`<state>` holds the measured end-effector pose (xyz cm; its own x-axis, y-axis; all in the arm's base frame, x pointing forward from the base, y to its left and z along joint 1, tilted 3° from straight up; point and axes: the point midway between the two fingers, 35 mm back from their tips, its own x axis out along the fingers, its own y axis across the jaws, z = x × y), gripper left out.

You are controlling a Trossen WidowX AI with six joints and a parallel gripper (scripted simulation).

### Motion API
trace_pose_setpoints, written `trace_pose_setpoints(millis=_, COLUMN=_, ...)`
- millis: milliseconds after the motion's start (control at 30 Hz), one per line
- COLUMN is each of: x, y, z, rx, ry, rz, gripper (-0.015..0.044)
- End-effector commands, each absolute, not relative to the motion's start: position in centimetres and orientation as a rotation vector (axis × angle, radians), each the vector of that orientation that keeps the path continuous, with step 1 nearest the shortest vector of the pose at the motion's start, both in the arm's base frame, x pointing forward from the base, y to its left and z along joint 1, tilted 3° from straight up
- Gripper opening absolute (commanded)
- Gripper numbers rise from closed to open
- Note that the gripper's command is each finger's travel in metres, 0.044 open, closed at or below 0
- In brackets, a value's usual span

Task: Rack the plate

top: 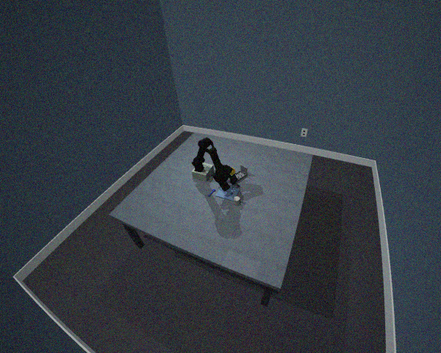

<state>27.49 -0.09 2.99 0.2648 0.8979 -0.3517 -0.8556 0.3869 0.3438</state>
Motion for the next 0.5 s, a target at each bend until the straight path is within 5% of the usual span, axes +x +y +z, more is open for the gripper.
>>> trace_pose_setpoints(millis=0, x=27.5, y=-0.4, z=3.0, rx=0.058, ry=0.439, rz=1.172, gripper=0.0)
trace_pose_setpoints(millis=467, x=27.6, y=-1.9, z=2.8, rx=-0.101, ry=0.101, rz=1.044, gripper=0.0)
